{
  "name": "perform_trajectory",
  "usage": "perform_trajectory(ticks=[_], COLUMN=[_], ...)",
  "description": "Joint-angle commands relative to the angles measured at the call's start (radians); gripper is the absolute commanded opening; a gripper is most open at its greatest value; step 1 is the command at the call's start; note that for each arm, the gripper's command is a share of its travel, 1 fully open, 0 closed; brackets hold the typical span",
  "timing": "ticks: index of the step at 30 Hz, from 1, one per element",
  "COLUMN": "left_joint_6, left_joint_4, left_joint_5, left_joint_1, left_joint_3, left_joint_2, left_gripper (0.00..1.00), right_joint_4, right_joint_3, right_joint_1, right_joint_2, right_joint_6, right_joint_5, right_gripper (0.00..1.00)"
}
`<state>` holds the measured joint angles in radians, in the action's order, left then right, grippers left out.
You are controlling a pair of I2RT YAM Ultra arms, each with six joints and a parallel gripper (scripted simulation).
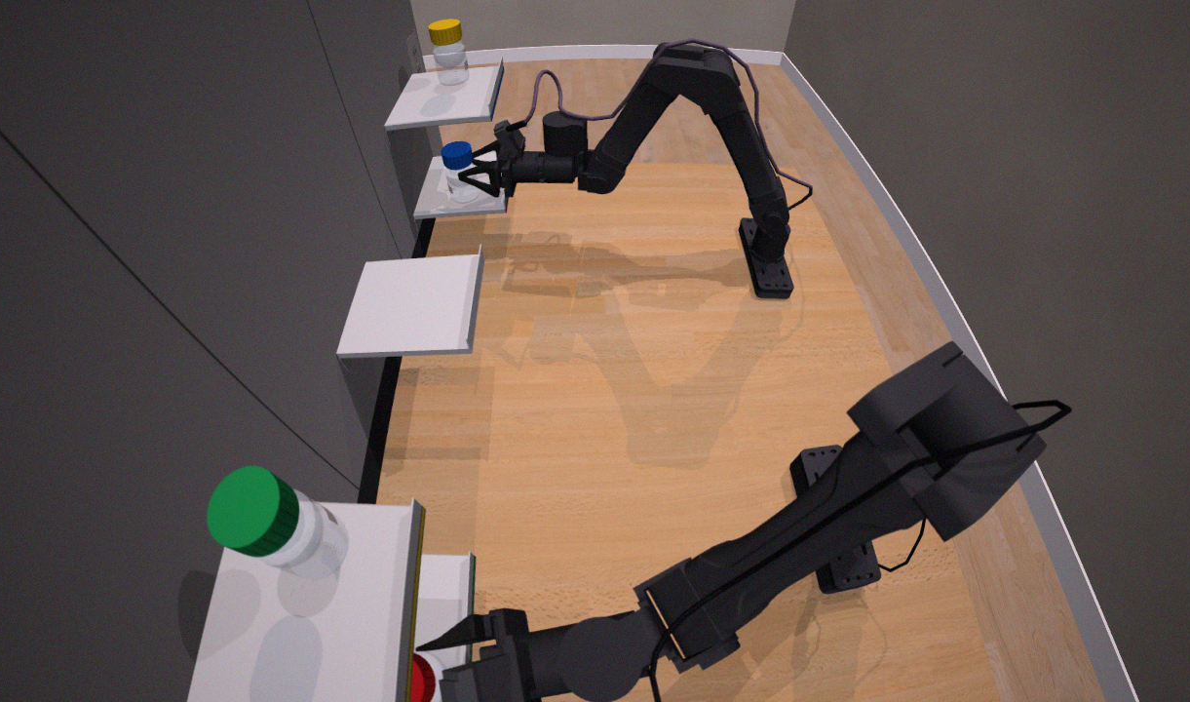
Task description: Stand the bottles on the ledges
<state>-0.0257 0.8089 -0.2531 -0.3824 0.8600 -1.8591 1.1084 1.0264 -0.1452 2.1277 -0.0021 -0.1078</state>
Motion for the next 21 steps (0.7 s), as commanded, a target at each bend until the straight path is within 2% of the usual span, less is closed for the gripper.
perform_trajectory(ticks=[1, 3, 7, 11, 21], left_joint_6=[-0.007, -0.007, -0.008, -0.010, -0.012], left_joint_4=[0.038, 0.022, 0.018, 0.035, 0.036], left_joint_5=[-0.014, -0.015, -0.018, -0.024, -0.040], left_joint_1=[-0.011, -0.014, -0.021, -0.028, -0.045], left_joint_3=[-0.021, -0.034, -0.065, -0.100, -0.177], left_joint_2=[0.052, 0.060, 0.080, 0.106, 0.167], left_gripper=[0.50, 0.50, 0.50, 0.50, 0.50], right_joint_4=[-0.005, -0.016, -0.016, -0.016, 0.002], right_joint_3=[0.014, 0.022, 0.010, 0.010, -0.031], right_joint_1=[0.002, 0.001, 0.001, 0.001, -0.020], right_joint_2=[-0.007, -0.009, -0.010, -0.010, -0.026], right_joint_6=[0.002, 0.002, 0.002, 0.002, 0.008], right_joint_5=[0.002, 0.001, 0.001, 0.000, 0.034], right_gripper=[0.50, 0.47, 0.01, 0.47, 0.49])
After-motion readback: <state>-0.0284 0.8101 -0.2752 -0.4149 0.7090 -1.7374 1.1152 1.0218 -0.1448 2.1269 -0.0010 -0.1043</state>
